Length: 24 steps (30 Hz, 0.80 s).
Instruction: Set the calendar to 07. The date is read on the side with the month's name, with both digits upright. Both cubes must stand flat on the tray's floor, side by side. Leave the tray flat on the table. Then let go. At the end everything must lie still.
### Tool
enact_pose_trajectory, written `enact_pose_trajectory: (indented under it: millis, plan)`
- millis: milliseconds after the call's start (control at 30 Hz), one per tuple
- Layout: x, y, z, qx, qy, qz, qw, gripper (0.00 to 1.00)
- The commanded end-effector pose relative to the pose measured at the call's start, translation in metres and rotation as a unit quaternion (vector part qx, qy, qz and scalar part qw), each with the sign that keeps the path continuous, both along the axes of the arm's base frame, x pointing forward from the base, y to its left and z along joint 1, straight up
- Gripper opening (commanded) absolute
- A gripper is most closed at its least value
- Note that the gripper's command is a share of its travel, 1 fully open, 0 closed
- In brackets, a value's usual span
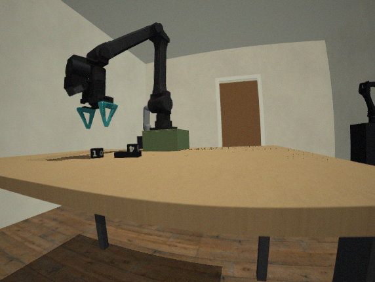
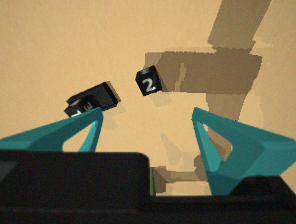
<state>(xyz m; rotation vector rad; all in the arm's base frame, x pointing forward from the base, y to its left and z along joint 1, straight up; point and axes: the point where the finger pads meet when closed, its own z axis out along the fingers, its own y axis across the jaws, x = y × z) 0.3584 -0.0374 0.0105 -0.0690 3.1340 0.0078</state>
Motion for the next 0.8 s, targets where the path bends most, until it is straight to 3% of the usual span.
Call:
enact_pose_trajectory:
  millis: [0, 167, 200, 433, 600, 700, 767]
  plan:
    - [0.0196, -0.0064, 0.0051, -0.003, -0.017, -0.094, 0.995, 1.0]
    - [0.0203, -0.007, 0.0046, -0.002, -0.018, -0.138, 0.99, 1.0]
    - [0.0207, -0.0043, 0.0042, -0.001, -0.018, -0.174, 0.985, 1.0]
    - [0.0204, -0.0057, 0.0032, 0.001, -0.016, -0.265, 0.964, 1.0]
    - [0.0209, -0.0074, 0.0022, 0.003, -0.017, -0.346, 0.938, 1.0]
    - [0.0209, -0.0074, 0.0022, 0.003, -0.017, -0.348, 0.937, 1.0]
    - [0.0205, -0.0078, 0.0015, 0.004, -0.015, -0.403, 0.915, 1.0]
